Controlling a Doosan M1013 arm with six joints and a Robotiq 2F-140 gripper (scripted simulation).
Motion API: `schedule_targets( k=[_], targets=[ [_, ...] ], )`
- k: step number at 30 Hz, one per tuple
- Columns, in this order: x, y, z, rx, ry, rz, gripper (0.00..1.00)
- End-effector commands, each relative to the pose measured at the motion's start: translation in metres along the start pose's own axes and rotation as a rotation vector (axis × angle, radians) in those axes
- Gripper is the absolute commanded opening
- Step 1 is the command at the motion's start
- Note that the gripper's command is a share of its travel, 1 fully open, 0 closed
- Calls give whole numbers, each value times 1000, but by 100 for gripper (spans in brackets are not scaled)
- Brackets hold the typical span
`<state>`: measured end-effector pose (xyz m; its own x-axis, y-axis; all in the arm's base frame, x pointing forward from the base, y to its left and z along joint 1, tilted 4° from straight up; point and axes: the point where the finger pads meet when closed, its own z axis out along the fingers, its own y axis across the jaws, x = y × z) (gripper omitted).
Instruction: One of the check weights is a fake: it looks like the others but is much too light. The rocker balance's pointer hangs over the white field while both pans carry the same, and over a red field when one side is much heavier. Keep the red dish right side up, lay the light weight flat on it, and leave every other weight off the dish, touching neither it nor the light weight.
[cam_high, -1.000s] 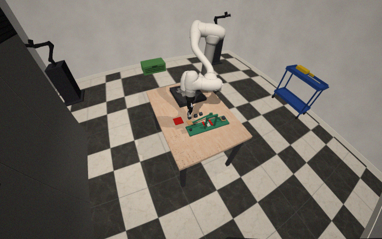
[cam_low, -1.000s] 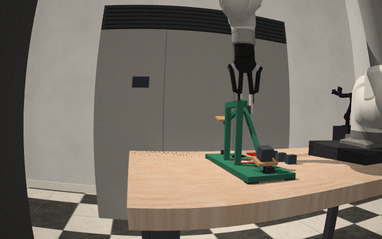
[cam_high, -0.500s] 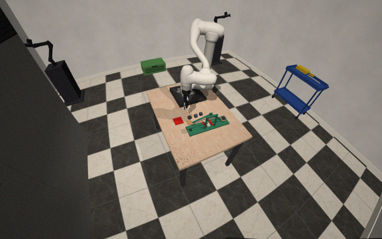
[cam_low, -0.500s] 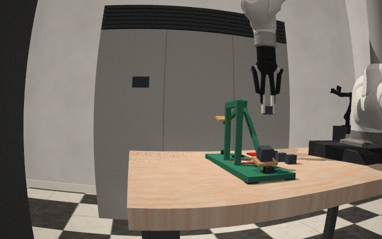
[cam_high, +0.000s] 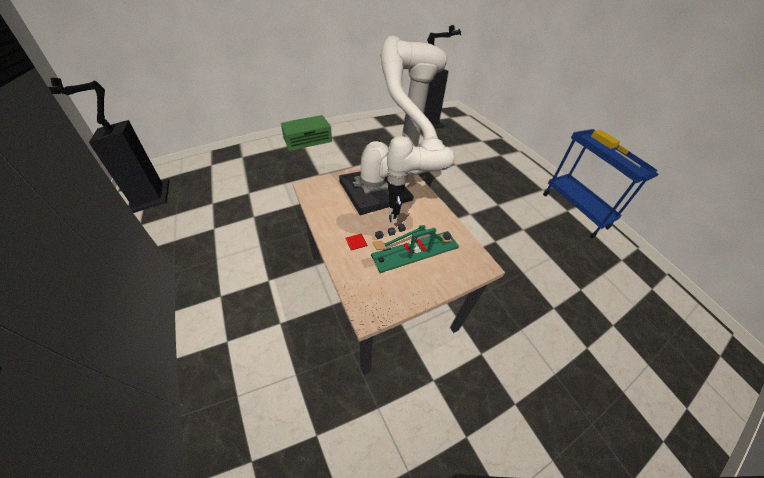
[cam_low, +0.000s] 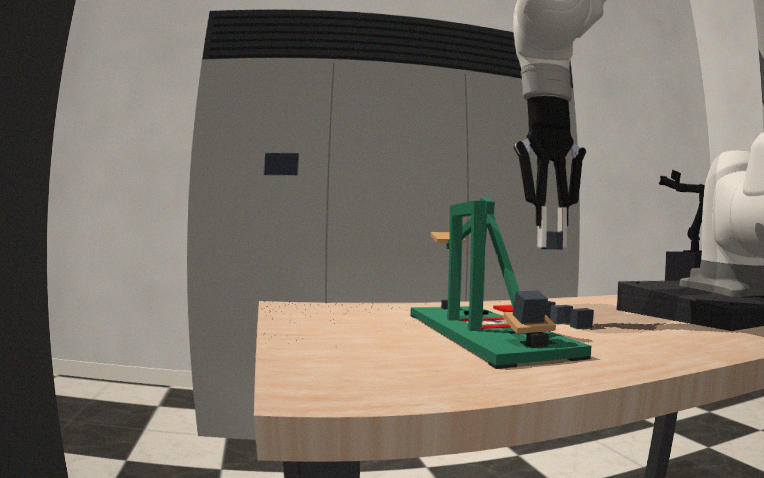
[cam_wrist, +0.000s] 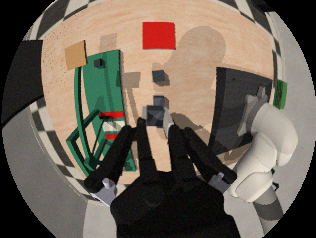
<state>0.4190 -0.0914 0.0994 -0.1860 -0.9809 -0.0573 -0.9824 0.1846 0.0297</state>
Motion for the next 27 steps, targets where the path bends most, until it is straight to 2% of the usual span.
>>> schedule_targets(
  k=[1, 2, 3, 4, 5, 6, 8, 10, 12, 27],
  targets=[
    [-50, 2, 17, -1, 1, 4, 24],
    [-73, 6, 24, -1, 1, 4, 24],
    [-73, 6, 24, -1, 1, 4, 24],
    [-94, 12, 31, -1, 0, 4, 24],
    [-94, 12, 31, -1, 0, 4, 24],
    [-112, 17, 37, -2, 0, 5, 24],
    [-112, 17, 37, -2, 0, 5, 24],
    [-139, 28, 46, -2, 0, 5, 24],
    [-155, 35, 51, -3, -1, 5, 24],
    [-160, 37, 53, -3, -1, 5, 24]
  ],
)
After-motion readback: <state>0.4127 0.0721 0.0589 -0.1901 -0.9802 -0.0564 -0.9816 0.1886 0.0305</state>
